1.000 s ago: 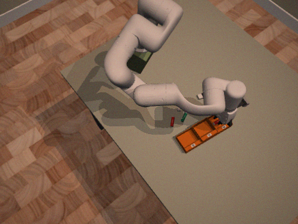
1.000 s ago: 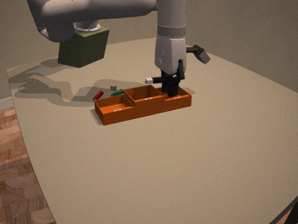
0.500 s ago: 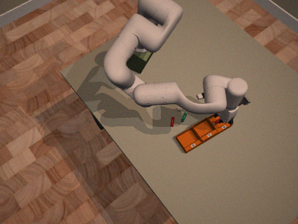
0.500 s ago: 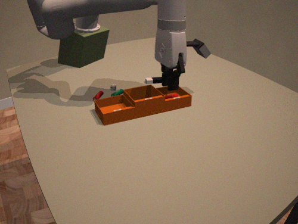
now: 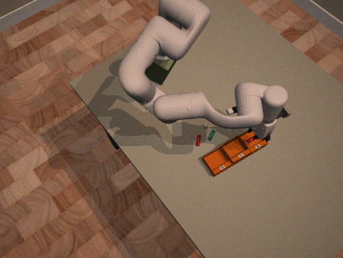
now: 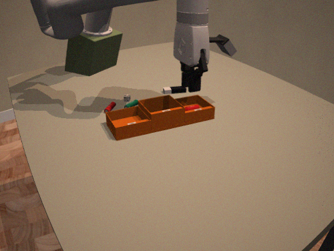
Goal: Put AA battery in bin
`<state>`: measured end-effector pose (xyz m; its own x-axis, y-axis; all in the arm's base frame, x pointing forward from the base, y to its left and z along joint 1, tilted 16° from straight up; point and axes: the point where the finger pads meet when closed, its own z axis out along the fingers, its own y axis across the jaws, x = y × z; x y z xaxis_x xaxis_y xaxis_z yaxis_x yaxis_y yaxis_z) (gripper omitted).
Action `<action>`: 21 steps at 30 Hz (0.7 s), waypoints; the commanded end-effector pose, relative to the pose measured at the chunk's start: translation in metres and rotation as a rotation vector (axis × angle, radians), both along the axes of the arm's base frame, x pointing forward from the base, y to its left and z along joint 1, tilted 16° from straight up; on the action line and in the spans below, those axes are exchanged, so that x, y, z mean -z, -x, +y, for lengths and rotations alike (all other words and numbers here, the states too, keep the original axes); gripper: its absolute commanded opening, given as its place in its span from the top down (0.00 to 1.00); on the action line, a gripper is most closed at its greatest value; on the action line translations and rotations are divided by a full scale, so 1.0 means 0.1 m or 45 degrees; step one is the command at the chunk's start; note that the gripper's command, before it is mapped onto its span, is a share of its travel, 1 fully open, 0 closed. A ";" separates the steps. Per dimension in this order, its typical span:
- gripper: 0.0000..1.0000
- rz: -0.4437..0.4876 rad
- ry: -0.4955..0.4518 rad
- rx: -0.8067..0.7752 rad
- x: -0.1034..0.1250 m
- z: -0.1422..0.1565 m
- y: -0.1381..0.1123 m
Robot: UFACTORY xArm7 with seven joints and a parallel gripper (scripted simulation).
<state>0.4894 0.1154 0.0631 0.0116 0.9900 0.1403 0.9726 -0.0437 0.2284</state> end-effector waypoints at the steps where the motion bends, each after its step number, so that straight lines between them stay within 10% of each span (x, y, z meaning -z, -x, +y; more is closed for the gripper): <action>1: 0.00 -0.005 -0.001 0.001 -0.06 -0.01 0.00; 21: 0.00 -0.005 -0.001 0.001 -0.75 -0.11 0.17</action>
